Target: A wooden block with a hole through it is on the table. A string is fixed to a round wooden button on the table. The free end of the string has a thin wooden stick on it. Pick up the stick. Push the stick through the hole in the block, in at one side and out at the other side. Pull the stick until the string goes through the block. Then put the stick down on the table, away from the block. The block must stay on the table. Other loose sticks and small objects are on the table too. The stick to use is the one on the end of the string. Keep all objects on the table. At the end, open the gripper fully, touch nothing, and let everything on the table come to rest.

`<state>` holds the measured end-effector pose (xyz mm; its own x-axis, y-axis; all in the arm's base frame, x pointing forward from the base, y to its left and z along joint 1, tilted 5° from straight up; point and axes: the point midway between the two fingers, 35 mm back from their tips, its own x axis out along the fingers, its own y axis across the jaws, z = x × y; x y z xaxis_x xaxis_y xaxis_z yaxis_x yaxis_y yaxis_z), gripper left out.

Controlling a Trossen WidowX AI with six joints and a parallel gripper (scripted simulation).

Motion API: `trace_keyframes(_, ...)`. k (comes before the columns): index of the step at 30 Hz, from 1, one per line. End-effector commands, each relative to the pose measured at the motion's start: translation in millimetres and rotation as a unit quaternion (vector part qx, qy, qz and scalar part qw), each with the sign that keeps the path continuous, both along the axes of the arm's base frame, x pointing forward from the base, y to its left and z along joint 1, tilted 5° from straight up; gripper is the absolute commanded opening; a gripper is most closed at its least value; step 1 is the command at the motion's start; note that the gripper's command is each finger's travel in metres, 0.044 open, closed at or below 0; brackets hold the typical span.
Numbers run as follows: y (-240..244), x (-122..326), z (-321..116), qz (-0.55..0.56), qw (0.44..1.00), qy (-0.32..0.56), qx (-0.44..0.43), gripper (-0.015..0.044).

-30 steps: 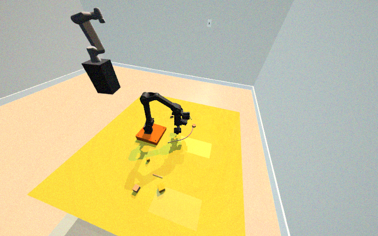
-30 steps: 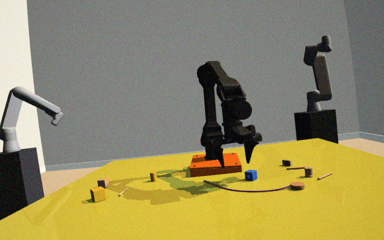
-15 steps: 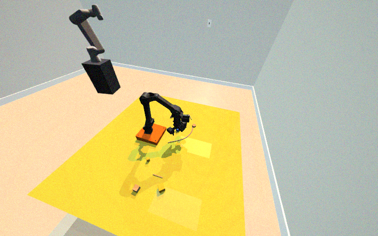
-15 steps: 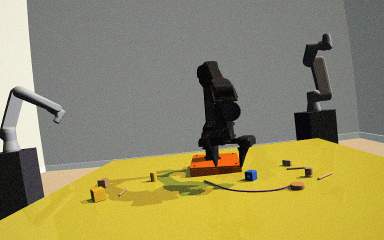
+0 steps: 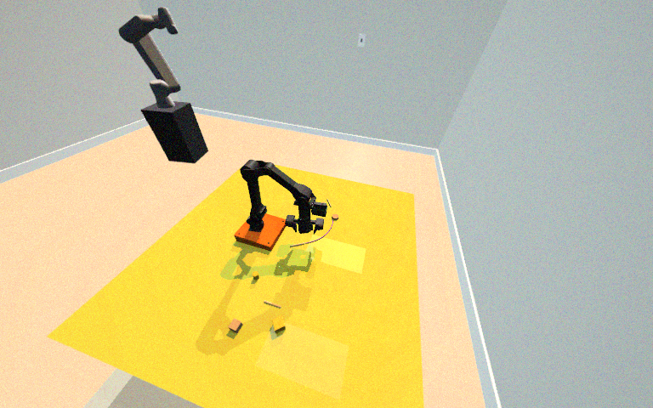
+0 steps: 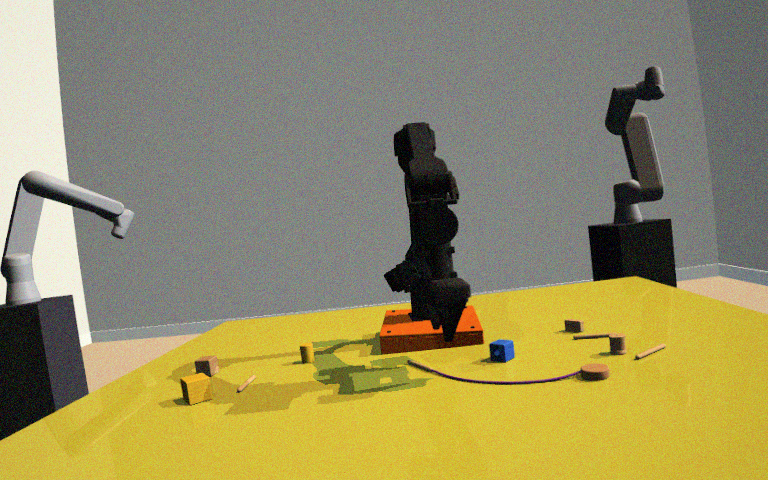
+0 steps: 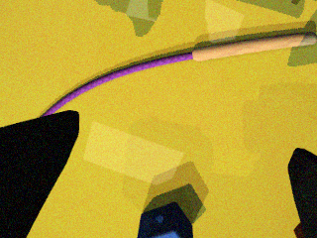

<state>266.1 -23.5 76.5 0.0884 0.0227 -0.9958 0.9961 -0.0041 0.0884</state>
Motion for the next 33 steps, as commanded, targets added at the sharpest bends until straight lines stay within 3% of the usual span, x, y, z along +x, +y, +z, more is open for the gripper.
trace_keyframes(1, -24.0, -6.8, -0.8, -0.455, 0.889, 0.011, 0.047, 0.0440)
trace_keyframes(6, -28.5, -7.8, -0.9, -0.560, 0.826, 0.014, 0.056, 0.0440)
trace_keyframes(26, -28.6, -7.9, -0.9, -0.563, 0.825, 0.014, 0.056, 0.0440)
trace_keyframes(33, -28.6, -7.9, -0.9, -0.563, 0.825, 0.014, 0.056, 0.0256)
